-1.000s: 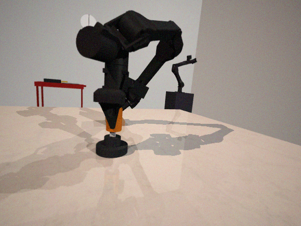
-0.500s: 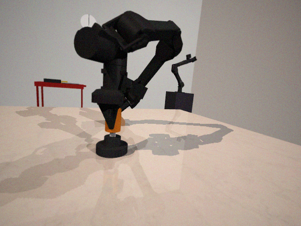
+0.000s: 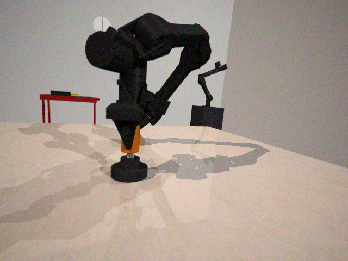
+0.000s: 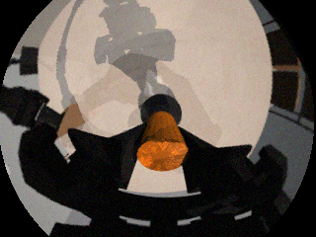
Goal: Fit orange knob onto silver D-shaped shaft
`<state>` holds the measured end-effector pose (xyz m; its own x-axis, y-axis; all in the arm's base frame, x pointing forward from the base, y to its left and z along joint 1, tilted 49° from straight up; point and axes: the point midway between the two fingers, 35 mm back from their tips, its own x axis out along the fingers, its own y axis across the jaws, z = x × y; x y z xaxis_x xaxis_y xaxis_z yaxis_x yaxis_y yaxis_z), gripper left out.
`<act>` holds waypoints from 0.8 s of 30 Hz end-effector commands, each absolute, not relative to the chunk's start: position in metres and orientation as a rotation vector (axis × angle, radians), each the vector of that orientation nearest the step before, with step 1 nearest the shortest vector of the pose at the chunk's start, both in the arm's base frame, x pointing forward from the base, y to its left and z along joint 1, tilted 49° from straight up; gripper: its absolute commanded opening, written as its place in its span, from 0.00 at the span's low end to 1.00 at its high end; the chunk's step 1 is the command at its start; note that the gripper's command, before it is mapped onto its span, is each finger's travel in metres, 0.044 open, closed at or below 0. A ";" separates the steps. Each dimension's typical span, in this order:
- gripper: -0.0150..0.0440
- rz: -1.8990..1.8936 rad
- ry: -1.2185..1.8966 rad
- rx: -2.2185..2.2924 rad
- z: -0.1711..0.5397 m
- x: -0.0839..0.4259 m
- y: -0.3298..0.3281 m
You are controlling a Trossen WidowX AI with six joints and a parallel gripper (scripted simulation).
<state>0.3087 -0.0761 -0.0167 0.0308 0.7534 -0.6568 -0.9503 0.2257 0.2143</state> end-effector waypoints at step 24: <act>0.25 1.348 0.761 -0.324 -0.018 0.309 -0.076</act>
